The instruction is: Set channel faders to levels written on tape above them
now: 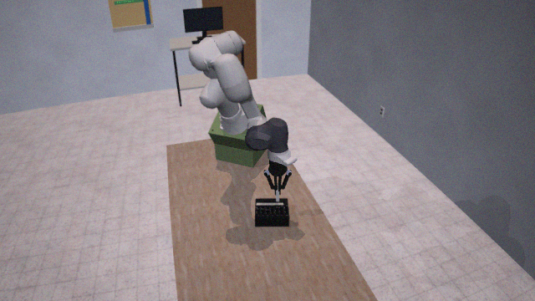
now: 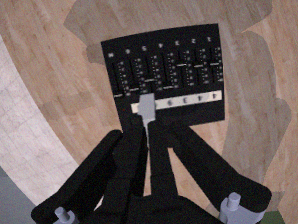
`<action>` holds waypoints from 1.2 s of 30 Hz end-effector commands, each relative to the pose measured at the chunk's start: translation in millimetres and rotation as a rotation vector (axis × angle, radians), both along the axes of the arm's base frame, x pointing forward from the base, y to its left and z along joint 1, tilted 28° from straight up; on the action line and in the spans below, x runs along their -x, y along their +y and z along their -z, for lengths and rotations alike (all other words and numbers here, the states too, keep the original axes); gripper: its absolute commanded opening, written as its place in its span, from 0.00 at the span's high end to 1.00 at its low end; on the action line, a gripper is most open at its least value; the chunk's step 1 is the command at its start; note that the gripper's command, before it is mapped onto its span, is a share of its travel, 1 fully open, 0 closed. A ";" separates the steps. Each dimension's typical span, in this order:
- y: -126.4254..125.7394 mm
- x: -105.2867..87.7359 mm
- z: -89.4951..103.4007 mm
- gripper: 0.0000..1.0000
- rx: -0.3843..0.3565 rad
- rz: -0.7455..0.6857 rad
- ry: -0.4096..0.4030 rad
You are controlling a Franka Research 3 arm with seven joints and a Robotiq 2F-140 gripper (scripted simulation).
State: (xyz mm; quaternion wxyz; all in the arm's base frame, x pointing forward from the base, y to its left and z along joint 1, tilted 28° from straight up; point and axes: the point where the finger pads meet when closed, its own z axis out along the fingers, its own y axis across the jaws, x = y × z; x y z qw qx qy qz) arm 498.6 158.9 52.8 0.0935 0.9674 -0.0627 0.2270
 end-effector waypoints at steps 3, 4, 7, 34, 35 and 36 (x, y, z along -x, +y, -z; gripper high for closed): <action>-2.6 2.5 -1.9 1.00 0.019 -0.008 0.009; -2.6 2.5 -1.9 1.00 0.019 -0.008 0.009; -2.6 2.5 -1.9 1.00 0.019 -0.008 0.009; 8.0 22.6 -44.0 0.00 0.019 -0.008 0.009; 8.8 24.1 -47.0 0.00 0.019 -0.008 0.009; 9.5 25.4 -49.7 0.00 0.019 -0.008 0.009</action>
